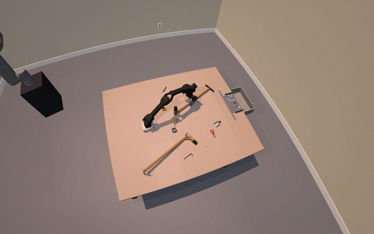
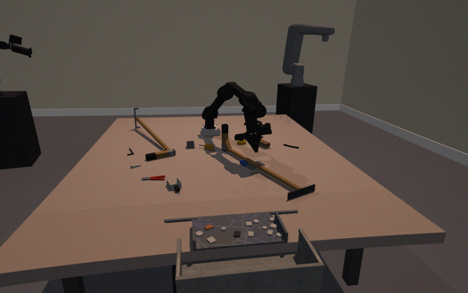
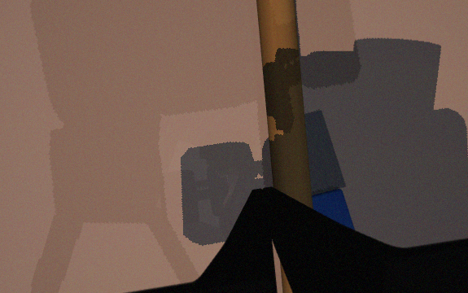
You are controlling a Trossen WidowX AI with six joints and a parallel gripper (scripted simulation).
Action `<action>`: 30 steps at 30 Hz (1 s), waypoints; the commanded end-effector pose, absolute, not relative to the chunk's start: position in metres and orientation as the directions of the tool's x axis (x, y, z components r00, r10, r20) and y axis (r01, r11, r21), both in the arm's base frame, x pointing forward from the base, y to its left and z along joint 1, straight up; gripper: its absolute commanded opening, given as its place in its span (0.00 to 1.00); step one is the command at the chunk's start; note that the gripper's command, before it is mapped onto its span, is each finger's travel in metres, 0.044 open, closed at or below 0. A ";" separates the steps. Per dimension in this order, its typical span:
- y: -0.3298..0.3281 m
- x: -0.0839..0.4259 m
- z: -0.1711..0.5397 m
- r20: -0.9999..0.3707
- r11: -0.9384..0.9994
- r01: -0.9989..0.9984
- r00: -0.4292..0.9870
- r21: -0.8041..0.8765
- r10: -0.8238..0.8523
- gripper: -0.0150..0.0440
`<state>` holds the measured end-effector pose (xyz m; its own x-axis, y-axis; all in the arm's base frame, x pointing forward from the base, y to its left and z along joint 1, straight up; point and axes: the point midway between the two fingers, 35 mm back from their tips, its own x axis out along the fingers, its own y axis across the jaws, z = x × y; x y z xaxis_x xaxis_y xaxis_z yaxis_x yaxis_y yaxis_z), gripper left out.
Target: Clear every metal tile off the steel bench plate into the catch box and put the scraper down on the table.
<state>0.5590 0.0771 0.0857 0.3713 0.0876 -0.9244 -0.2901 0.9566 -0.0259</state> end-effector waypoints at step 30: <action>0.104 0.510 0.110 -0.960 0.980 -0.200 0.274 -0.001 0.056 0.25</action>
<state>0.5100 0.1048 0.1202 0.2824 0.0618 -0.9573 -0.2062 0.9785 0.0023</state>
